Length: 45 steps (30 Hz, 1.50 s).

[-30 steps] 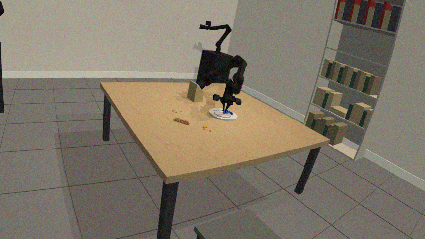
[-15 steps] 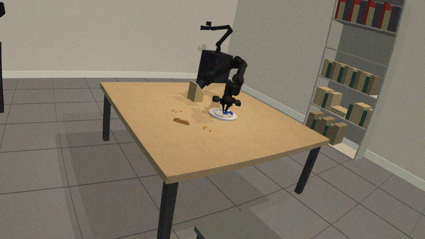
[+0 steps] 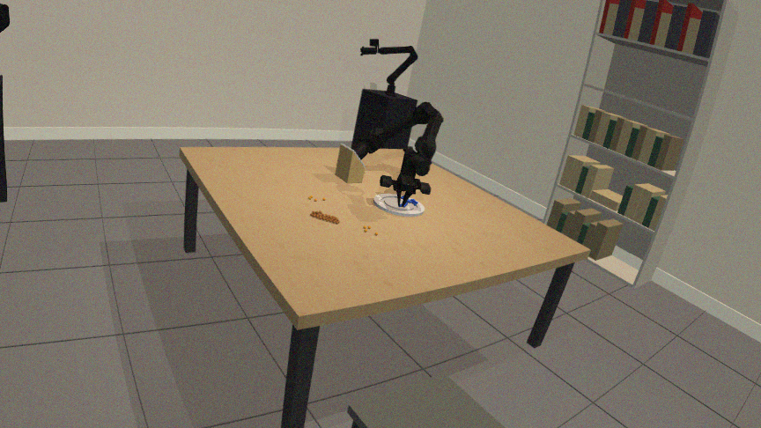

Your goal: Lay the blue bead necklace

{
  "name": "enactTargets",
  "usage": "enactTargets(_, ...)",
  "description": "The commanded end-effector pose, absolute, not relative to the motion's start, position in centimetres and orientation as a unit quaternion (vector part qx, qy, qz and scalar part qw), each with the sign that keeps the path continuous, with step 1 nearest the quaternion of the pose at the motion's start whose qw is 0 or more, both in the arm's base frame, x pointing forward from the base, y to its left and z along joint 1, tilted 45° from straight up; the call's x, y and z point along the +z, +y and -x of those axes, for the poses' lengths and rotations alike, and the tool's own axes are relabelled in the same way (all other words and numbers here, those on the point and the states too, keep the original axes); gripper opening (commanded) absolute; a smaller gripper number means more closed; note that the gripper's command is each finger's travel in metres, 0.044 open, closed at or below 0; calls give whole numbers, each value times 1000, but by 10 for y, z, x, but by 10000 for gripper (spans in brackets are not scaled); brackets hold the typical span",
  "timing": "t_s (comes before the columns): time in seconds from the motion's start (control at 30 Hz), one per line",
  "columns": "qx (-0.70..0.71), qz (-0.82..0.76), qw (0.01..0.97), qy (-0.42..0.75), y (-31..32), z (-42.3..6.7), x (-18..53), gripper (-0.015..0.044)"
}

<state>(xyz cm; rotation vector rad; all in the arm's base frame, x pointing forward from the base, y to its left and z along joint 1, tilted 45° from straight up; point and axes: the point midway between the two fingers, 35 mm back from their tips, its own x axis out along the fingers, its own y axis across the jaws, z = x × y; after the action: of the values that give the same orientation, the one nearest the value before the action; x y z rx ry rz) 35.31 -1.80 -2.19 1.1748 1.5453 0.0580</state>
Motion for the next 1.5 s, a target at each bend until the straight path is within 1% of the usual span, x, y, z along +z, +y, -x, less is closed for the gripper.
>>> enactTargets(0.0, 25, -499, 565, 656, -18, -353, -22, 131)
enactTargets(0.4, 24, -500, 563, 657, -26, -351, -14, 440)
enactTargets(1.47, 23, -501, 562, 658, -31, -347, -8, 440)
